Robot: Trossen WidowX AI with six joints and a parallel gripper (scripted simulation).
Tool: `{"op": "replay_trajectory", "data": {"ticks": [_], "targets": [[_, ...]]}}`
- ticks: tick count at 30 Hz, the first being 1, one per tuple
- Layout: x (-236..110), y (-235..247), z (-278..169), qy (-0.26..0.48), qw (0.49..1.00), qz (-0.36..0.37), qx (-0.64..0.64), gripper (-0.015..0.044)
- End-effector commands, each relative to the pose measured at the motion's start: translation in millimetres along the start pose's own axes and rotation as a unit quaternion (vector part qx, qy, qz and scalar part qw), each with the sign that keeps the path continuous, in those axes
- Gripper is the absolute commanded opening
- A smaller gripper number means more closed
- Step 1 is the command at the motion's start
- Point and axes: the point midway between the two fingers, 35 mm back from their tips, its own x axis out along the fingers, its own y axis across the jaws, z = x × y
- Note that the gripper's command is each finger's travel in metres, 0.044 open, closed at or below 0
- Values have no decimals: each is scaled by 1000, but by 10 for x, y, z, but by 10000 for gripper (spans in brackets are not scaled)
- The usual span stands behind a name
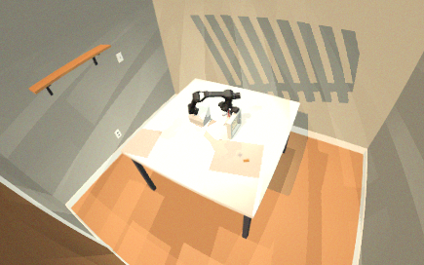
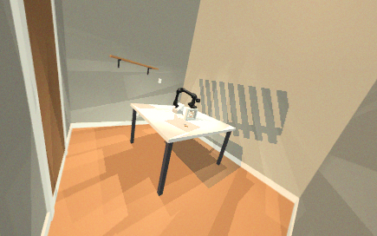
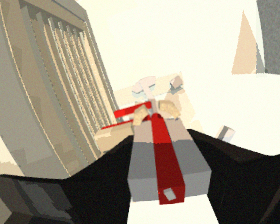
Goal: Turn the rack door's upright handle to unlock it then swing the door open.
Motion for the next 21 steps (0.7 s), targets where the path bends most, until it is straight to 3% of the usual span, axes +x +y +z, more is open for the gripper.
{"op": "replay_trajectory", "data": {"ticks": [1, 10, 21], "targets": [[-3, 0, 1, 0, 1000, 0, 4, 74], [-3, 0, 1, 0, 1000, 0, 4, 14], [-3, -48, 33, 0, 998, 0, -68, 12]]}}
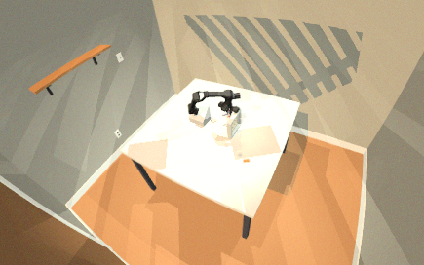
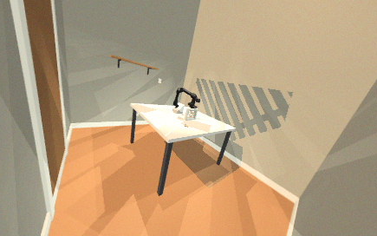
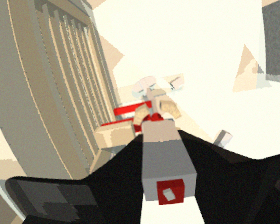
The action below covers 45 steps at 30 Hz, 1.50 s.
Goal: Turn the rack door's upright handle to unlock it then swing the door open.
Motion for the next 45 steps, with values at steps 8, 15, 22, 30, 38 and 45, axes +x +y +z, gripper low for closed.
{"op": "replay_trajectory", "data": {"ticks": [8, 15, 22, 30, 38, 45], "targets": [[-6, -111, 69, -1, 992, -2, -124, 12], [-6, -200, 129, -1, 980, -2, -199, 12], [-4, -310, 217, -1, 964, -2, -267, 12], [-3, -451, 366, -1, 939, -3, -343, 12], [-3, -567, 533, -1, 912, -3, -411, 12], [-3, -645, 686, -1, 885, -4, -466, 12]]}}
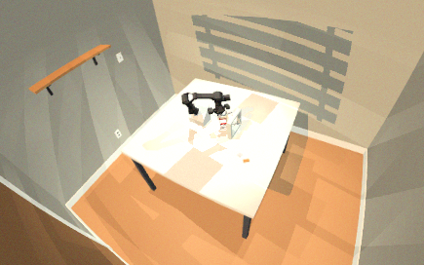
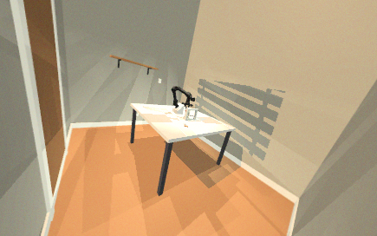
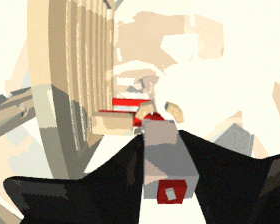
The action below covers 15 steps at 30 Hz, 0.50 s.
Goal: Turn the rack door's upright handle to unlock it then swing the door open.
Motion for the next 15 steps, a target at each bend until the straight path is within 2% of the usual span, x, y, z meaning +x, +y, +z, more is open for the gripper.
{"op": "replay_trajectory", "data": {"ticks": [1, 15], "targets": [[-6, -116, 30, -2, 999, 0, -46, 12], [-5, -412, 157, -2, 987, -1, -160, 12]]}}
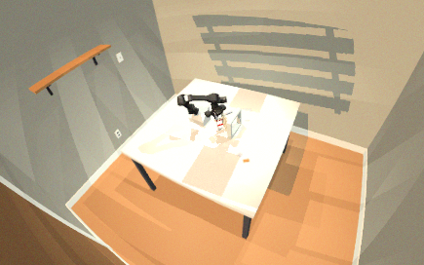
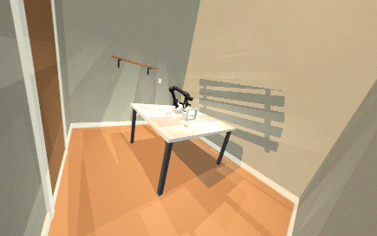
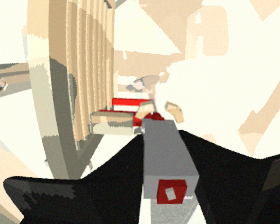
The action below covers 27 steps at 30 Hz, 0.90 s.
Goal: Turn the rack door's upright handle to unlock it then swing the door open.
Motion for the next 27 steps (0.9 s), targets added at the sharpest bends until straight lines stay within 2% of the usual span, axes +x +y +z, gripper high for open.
{"op": "replay_trajectory", "data": {"ticks": [1, 27], "targets": [[-6, -105, 27, -2, 999, 0, -41, 12], [-7, -580, 263, -3, 974, -2, -227, 12]]}}
